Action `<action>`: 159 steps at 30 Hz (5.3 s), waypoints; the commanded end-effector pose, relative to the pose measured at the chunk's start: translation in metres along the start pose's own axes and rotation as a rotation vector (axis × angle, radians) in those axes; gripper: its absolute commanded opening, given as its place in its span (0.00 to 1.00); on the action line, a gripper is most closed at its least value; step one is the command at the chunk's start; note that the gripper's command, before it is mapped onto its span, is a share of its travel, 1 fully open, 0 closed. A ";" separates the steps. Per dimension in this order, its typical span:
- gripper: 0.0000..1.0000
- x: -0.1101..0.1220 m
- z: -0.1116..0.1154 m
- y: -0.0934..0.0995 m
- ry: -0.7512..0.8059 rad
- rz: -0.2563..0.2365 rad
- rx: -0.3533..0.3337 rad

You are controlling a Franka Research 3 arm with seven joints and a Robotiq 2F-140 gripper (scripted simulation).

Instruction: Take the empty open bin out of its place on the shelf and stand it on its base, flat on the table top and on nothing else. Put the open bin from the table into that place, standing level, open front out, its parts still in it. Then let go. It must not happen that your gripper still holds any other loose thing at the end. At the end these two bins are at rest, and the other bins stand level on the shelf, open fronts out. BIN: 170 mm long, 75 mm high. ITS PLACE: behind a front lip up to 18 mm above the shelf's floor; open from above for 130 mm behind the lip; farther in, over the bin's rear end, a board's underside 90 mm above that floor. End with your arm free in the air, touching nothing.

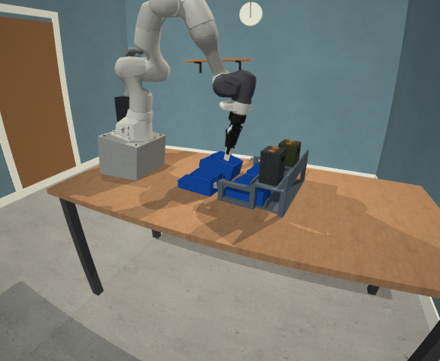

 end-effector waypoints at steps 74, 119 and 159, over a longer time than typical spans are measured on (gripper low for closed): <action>0.00 0.000 0.001 0.001 0.022 -0.004 0.001; 0.00 -0.002 0.033 0.008 0.022 -0.005 -0.001; 0.00 -0.005 0.073 0.018 0.022 -0.006 -0.003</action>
Point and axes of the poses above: the point where the finger pads meet when closed, its own y axis back along the fingers, its own x axis across the jaws, z = x × y, the point moved 8 cm from there along y, back along the fingers, and after that the axes turned 5 degrees about y, right-handed, at the moved point
